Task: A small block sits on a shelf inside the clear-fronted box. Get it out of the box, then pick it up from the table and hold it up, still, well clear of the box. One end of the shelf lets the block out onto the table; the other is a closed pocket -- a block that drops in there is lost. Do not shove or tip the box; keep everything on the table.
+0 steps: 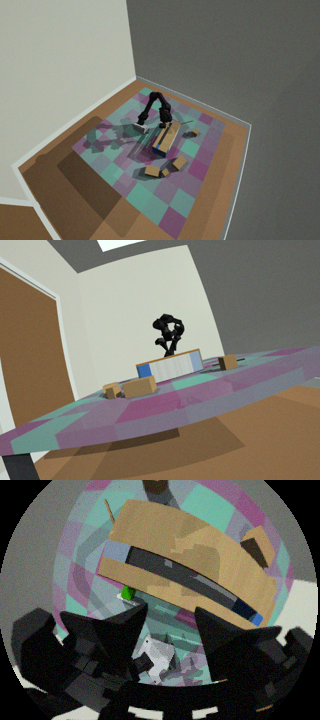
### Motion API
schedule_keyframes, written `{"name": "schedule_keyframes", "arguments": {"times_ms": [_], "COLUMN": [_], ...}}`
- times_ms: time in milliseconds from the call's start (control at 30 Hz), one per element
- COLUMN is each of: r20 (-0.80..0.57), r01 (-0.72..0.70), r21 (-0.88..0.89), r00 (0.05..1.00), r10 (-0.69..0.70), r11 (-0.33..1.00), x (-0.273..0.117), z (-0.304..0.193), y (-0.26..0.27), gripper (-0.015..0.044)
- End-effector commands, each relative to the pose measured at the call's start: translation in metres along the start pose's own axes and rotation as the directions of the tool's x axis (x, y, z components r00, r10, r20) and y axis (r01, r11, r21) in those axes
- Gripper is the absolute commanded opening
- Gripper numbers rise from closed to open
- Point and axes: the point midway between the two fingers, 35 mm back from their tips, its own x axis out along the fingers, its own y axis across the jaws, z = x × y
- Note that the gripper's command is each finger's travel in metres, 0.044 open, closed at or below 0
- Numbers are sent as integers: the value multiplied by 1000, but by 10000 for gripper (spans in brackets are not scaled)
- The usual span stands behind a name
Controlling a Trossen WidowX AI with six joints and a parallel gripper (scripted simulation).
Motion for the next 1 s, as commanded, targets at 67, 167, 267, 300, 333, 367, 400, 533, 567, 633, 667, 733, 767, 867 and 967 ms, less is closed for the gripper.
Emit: {"name": "schedule_keyframes", "arguments": {"times_ms": [67,167,267,300,333,367,400,533,567,633,667,733,767,867,967], "r20": [67,77,86,90,93,96,102,115,118,125,128,138,141,151,161], "r01": [-22,-37,-54,-61,-67,-74,-82,-110,-116,-130,-136,-151,-157,-171,-183], "r21": [742,829,898,918,935,950,961,991,993,990,985,969,957,910,845], "r00": [997,996,995,994,994,994,993,991,990,989,989,987,987,985,983], "r10": [-42,-48,-54,-56,-58,-59,-62,-69,-70,-73,-75,-79,-80,-84,-87], "r11": [670,558,436,393,349,305,264,79,32,-62,-109,-197,-243,-376,-503], "x": [-3,-3,-4,-4,-4,-4,-5,-5,-5,-5,-5,-5,-6,-6,-6], "z": [1,1,1,1,1,0,0,0,-1,-1,-1,-2,-2,-3,-4], "y": [36,41,46,47,49,50,53,59,61,64,65,70,71,76,80], "gripper": [285,285,285,285,285,285,285,285,285,285,285,285,285,285,285]}}
